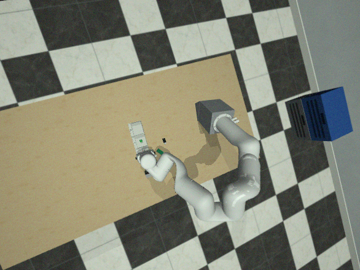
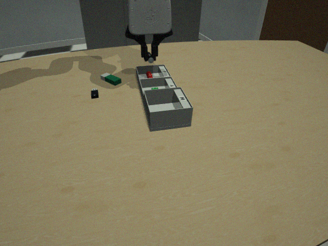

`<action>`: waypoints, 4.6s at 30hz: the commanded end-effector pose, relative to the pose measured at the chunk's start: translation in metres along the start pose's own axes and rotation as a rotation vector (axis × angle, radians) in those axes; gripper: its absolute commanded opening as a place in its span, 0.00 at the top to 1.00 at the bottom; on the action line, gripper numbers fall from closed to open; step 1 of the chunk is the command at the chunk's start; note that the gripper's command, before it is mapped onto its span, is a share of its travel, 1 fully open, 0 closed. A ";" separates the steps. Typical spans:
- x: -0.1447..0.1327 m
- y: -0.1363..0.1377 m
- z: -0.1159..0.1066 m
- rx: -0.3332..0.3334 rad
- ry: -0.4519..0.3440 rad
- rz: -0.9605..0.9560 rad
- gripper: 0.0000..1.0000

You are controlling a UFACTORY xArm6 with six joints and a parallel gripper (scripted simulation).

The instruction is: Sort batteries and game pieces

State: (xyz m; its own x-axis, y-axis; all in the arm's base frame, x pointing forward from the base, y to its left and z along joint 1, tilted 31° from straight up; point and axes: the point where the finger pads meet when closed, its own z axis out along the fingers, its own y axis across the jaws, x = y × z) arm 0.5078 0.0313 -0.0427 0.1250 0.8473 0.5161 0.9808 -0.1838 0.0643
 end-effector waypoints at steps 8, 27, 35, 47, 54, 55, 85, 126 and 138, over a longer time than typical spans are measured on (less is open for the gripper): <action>0.000 0.001 0.017 -0.003 0.000 0.000 1.00; 0.000 0.001 0.034 -0.003 0.000 0.000 1.00; 0.000 0.001 0.034 -0.003 0.000 0.000 0.72; 0.000 0.001 0.034 -0.003 0.000 0.000 0.72; 0.000 0.001 0.030 -0.003 0.000 0.000 0.72; 0.000 0.001 0.029 -0.003 0.000 0.000 0.72; 0.000 0.001 -0.003 -0.003 0.000 0.000 0.72; 0.000 0.001 -0.134 -0.003 -0.001 -0.001 0.00; 0.000 0.001 -0.134 -0.003 -0.001 -0.001 0.00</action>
State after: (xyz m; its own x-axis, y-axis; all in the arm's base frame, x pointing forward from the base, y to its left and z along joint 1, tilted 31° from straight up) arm 0.4877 -0.0347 0.0702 0.1252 0.8472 0.5162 0.9809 -0.1836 0.0634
